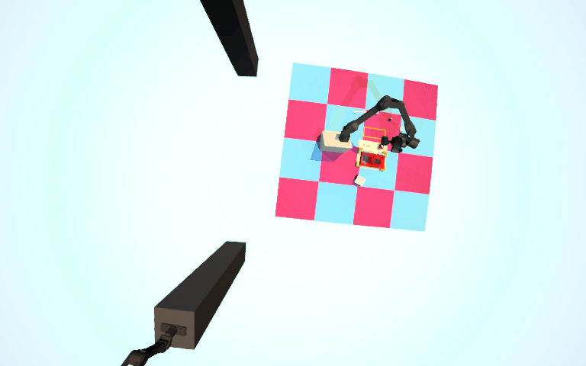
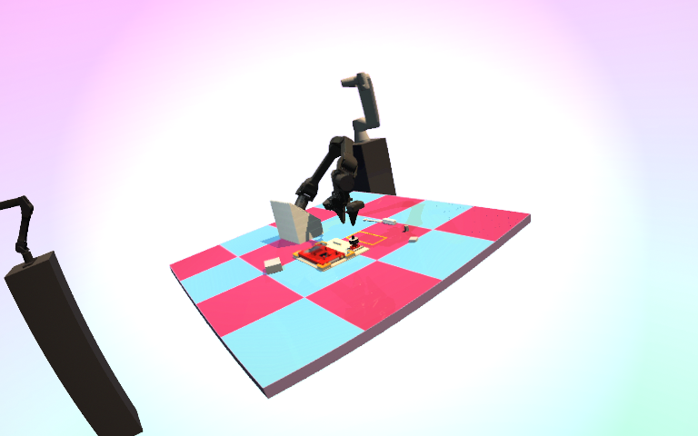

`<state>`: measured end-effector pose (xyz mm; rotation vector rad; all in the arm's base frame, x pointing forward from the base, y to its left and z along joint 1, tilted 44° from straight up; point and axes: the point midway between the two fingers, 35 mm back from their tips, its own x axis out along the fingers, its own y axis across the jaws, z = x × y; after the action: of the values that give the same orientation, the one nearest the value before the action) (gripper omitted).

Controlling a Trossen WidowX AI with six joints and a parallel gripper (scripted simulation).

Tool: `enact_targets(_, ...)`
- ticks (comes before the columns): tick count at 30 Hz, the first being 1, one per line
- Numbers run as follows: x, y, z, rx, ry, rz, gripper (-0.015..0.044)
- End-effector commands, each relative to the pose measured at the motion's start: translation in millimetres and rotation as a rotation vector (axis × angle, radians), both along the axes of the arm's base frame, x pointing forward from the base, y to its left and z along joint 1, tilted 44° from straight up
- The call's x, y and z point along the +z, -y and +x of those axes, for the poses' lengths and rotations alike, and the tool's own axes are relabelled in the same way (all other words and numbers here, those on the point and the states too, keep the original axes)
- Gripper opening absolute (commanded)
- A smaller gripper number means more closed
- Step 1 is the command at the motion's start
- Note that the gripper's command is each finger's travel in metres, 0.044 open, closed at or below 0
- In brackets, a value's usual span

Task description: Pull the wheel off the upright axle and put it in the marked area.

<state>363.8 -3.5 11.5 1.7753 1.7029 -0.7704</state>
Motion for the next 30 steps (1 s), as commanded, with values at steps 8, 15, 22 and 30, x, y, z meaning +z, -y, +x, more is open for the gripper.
enact_targets(8,-1,-12,2,-0.001,-0.008,0.008,0.0300)
enact_targets(15,-40,-49,3,-0.001,-0.008,0.009,0.0300)
enact_targets(22,-49,-58,3,-0.001,-0.008,0.011,0.0300)
enact_targets(30,-45,-57,4,0.007,-0.004,0.006,0.0168)
